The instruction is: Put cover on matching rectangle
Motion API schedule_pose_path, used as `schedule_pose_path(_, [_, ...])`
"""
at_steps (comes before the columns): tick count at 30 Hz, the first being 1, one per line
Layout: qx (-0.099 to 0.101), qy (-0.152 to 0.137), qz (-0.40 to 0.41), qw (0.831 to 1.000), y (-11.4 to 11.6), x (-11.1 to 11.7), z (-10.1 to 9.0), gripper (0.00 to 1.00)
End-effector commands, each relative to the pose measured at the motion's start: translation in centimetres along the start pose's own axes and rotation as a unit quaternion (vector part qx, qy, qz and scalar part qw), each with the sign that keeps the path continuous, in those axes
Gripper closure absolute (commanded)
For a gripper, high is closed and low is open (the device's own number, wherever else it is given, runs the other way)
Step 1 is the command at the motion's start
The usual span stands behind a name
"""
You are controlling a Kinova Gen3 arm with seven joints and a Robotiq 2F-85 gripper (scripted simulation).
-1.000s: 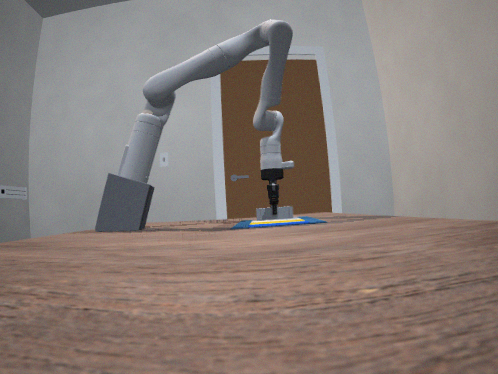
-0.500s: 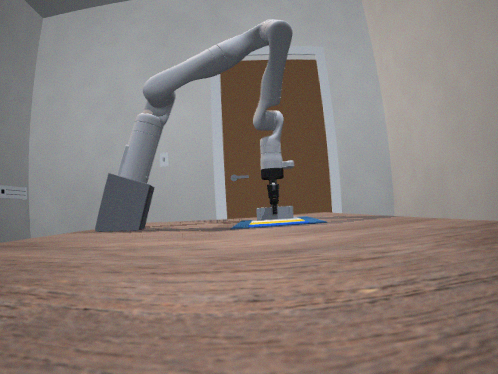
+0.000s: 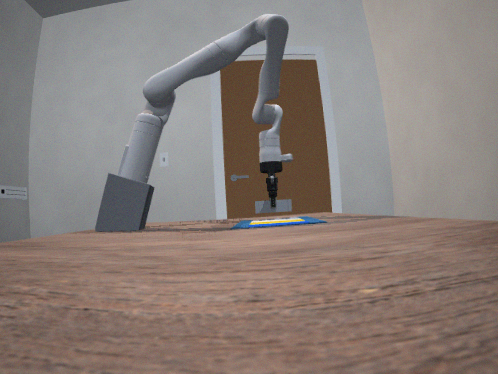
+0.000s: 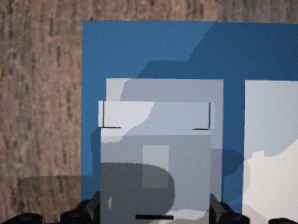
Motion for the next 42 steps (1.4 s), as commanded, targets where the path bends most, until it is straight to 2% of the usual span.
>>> schedule_pose_path(1, [-0.003,0.004,-0.003,1.000,0.3,0.3,-1.2,1.00])
schedule_pose_path(16, [-0.003,0.004,-0.003,1.000,0.3,0.3,-3.3,1.00])
schedule_pose_path(42, [-0.003,0.004,-0.003,1.000,0.4,0.3,-3.4,1.00])
Point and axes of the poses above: the point where the finger pads meet when closed, its own z axis out along the fingers, its own y axis across the jaws, x = y × z, the point moved 5 cm from there along -z, back along the fingers, and after that the axes turned 1 degree about z, right-handed, at the moved point
